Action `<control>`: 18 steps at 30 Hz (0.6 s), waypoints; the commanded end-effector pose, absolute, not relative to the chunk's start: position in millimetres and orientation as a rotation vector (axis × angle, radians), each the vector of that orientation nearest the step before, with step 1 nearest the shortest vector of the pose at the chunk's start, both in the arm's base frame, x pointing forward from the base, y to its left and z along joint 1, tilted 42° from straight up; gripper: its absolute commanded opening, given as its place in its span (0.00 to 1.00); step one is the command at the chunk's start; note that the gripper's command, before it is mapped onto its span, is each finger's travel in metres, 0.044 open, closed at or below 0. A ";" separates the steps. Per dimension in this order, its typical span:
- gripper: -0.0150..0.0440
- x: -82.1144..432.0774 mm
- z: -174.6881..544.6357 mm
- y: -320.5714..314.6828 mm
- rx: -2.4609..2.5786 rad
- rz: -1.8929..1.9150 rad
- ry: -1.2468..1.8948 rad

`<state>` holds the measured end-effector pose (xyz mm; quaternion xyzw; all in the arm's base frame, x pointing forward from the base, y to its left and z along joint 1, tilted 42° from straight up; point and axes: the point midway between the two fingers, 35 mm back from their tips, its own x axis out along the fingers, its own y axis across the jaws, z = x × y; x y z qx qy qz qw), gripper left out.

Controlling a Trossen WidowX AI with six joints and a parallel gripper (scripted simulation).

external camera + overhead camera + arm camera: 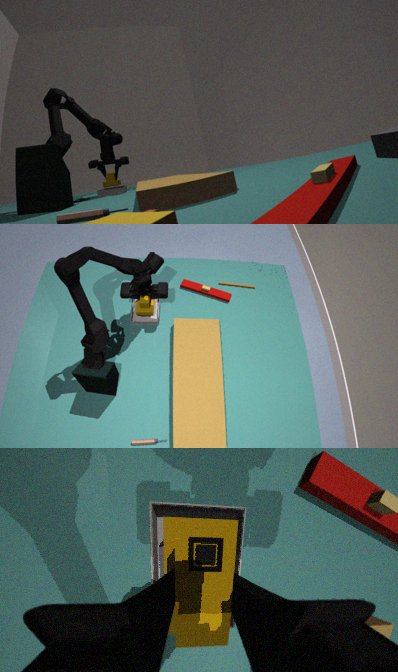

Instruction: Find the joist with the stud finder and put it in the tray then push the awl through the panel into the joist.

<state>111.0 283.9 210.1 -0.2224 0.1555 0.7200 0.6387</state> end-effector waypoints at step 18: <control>0.25 108.6 188.9 303.5 -0.502 1.636 0.352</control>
